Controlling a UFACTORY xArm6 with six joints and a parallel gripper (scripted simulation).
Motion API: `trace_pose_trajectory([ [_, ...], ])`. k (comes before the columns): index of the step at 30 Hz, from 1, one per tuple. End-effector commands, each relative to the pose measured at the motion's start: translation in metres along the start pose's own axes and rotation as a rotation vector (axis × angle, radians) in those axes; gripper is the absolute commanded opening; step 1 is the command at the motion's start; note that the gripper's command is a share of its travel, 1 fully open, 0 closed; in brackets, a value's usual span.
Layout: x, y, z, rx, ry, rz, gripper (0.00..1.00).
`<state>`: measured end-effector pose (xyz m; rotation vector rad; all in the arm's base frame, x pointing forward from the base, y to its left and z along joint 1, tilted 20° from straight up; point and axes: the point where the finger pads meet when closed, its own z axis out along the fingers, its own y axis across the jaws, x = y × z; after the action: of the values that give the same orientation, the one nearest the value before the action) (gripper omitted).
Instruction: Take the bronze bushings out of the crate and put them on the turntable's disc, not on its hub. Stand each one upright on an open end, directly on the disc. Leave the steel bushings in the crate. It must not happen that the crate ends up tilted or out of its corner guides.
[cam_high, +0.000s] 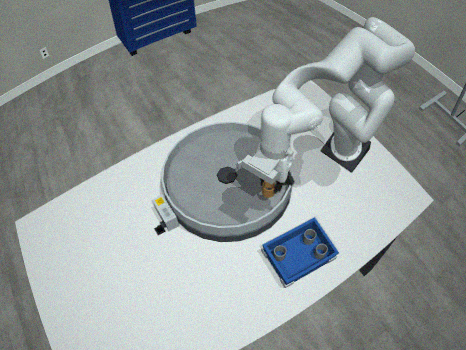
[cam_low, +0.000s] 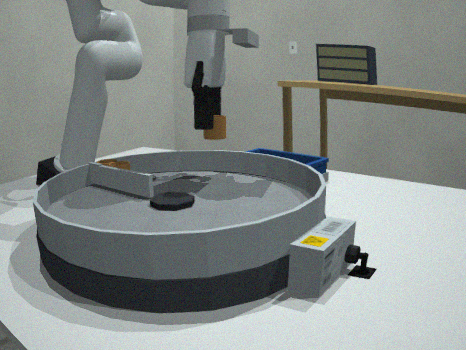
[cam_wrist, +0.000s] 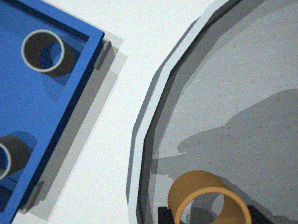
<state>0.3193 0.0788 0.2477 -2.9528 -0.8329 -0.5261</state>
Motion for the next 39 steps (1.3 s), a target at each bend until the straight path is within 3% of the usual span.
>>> trace_pose_trajectory([
  [1,-0.024,0.033,-0.003,0.02,0.012,-0.008,0.0],
  [12,-0.045,0.06,-0.002,0.02,0.012,-0.008,0.0],
  [29,-0.046,0.061,-0.002,0.02,0.012,-0.008,0.0],
  [35,-0.047,0.062,0.022,0.02,0.012,-0.008,0.0],
  [39,-0.047,0.062,0.024,0.02,0.012,-0.008,0.0],
])
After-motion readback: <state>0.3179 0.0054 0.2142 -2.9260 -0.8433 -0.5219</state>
